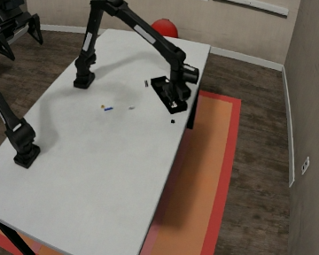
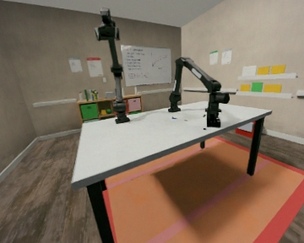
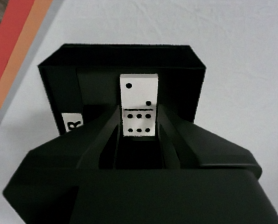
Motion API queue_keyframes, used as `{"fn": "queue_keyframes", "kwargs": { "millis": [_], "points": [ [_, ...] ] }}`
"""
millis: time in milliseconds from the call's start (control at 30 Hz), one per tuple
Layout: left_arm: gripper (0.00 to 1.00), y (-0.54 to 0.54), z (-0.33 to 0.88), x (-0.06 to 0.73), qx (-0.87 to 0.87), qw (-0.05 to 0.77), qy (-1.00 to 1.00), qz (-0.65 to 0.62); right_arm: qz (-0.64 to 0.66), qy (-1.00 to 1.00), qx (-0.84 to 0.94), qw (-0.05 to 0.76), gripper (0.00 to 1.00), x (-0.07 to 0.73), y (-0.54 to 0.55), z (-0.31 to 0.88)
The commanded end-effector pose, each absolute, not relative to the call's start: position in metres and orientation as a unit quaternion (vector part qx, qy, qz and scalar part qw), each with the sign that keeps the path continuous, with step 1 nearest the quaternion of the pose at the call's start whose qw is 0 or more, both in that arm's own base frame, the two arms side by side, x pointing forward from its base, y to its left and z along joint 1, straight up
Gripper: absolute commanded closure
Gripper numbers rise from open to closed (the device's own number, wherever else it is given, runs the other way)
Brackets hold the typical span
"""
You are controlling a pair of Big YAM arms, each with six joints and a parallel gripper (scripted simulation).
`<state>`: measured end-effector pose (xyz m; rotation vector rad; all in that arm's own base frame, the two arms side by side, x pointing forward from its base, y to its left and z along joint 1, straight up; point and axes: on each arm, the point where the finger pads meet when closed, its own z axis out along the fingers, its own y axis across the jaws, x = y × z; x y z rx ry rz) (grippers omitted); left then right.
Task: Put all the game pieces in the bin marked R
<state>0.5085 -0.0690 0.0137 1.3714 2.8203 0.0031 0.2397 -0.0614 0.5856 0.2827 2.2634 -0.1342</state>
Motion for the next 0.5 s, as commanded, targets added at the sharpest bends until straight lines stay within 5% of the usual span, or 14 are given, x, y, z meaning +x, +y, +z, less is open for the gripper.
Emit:
{"fn": "queue_keyframes", "kwargs": {
  "millis": [0, 467],
  "points": [
    [0.69, -0.0732, 0.0123, 0.5268, 0.440, 0.017, 0.898, 0.005, -0.056, 0.896, 0.118, 0.425, 0.00, 0.2350, -0.0634, 0.6029],
    [0.69, -0.0739, 0.0145, 0.5306, 0.440, 0.020, 0.898, 0.007, -0.056, 0.896, 0.118, 0.425, 0.00, 0.2350, -0.0634, 0.6029]
  ]
}}
